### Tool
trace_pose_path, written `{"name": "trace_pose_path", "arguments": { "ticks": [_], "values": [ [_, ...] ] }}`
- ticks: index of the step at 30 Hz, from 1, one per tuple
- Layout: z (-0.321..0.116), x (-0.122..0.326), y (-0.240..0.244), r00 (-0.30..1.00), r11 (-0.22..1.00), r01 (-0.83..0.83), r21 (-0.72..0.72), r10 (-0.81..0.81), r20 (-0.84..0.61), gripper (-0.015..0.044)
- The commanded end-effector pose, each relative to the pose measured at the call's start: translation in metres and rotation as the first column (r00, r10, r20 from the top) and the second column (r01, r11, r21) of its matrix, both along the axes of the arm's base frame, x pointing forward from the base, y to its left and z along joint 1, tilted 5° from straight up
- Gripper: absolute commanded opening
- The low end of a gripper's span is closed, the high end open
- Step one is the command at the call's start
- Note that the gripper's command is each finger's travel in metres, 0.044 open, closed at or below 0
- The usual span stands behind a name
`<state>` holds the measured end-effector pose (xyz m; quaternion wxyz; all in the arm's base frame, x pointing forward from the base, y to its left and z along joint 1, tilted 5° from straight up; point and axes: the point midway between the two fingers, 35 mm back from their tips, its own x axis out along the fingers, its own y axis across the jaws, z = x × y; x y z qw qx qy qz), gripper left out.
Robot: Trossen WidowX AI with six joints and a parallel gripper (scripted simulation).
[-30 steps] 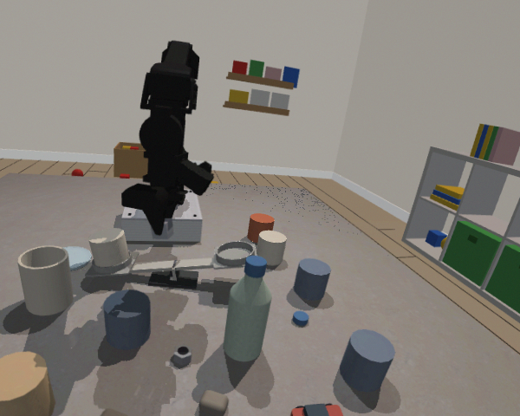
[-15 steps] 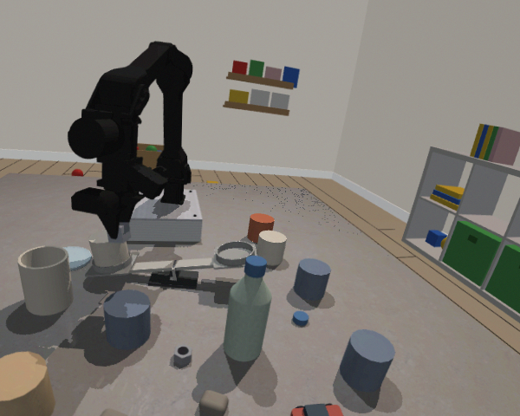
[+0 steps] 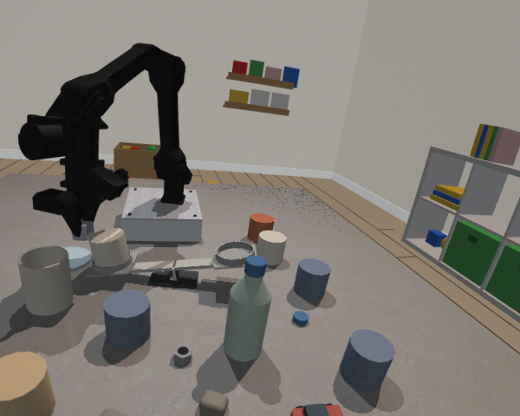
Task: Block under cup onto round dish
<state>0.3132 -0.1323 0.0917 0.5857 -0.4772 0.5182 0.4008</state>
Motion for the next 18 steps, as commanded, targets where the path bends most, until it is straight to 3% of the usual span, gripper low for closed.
{"name": "trace_pose_path", "arguments": {
  "ticks": [1, 18],
  "values": [
    [-0.008, -0.01, -0.015, 1.0, 1.0, -0.004, 0.004, 0.004, -0.011, 0.0],
    [-0.039, -0.054, -0.068, 0.999, 1.0, -0.013, 0.015, 0.014, -0.044, 0.0]
  ]
}}
